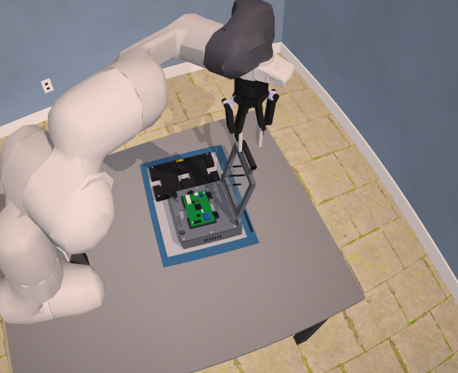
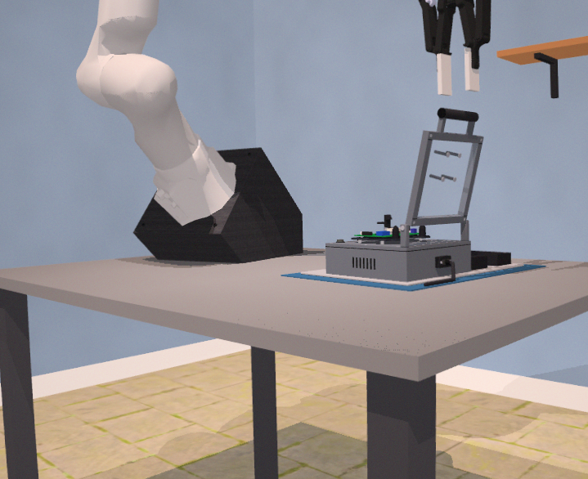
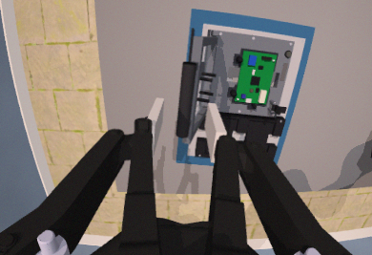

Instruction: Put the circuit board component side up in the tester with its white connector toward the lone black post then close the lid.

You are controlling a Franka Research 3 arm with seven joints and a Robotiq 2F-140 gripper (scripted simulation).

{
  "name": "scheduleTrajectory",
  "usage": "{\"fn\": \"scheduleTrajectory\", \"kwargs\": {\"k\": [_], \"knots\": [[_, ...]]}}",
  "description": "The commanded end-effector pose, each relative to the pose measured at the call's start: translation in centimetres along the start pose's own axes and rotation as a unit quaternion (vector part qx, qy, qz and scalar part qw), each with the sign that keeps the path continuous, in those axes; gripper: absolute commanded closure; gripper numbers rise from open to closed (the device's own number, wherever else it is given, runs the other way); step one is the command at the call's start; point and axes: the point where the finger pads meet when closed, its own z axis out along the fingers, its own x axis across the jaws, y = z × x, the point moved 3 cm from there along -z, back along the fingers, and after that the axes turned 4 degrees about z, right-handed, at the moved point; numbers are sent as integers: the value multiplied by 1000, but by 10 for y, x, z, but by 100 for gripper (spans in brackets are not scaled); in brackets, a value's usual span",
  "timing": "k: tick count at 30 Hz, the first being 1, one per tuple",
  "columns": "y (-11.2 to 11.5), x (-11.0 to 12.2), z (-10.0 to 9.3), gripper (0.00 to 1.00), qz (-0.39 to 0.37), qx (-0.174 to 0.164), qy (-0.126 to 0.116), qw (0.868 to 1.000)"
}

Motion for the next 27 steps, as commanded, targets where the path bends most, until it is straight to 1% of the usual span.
{"fn": "scheduleTrajectory", "kwargs": {"k": [1, 27], "knots": [[-1, 0, 1, 70, -3, 2, 0, 1000], [-1, 0, 4, 70, -3, 2, 0, 1000]]}}
